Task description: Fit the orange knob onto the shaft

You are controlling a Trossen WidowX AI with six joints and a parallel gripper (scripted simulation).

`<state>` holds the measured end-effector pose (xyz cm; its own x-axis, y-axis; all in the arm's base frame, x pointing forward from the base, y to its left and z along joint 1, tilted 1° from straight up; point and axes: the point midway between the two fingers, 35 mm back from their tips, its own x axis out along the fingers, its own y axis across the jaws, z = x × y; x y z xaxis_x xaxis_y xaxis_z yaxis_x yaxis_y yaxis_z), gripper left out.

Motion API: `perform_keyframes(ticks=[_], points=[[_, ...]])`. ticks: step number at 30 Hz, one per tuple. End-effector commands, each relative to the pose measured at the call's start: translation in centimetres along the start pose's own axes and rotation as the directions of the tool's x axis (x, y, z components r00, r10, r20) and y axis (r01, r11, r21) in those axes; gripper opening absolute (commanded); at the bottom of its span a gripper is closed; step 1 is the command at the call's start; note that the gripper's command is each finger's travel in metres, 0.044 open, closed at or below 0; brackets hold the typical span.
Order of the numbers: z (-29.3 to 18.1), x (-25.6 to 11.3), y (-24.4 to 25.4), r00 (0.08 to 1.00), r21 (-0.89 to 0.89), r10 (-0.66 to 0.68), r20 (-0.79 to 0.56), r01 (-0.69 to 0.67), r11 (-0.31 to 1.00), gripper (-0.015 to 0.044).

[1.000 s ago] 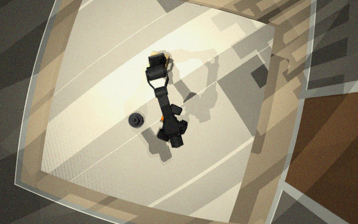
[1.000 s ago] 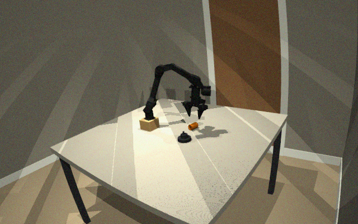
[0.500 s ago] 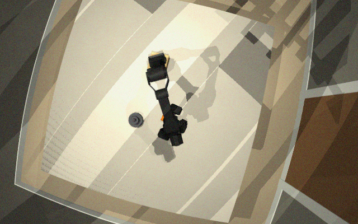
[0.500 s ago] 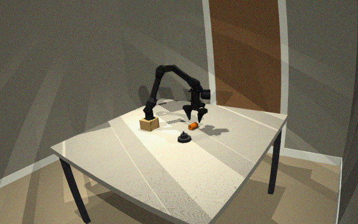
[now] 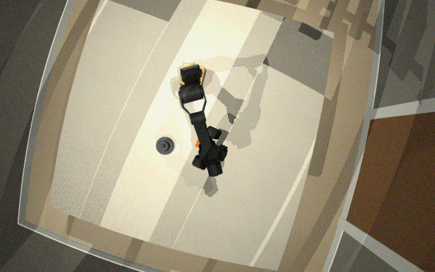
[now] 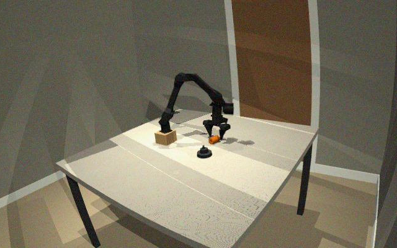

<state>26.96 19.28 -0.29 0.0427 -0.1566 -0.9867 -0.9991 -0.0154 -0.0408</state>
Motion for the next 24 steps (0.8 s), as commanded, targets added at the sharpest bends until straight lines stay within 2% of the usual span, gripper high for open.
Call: perform_keyframes(ticks=[1,8,16,24], points=[[0.01,0.8,0.24,1.0,-0.005,0.008,-0.002,-0.008,1.0,0.044],[0.11,1.67,0.31,1.0,-0.005,0.008,-0.002,-0.008,1.0,0.044],[0.11,1.67,0.31,1.0,-0.005,0.008,-0.002,-0.008,1.0,0.024],[0.11,1.67,0.31,1.0,-0.005,0.008,-0.002,-0.008,1.0,0.0227]])
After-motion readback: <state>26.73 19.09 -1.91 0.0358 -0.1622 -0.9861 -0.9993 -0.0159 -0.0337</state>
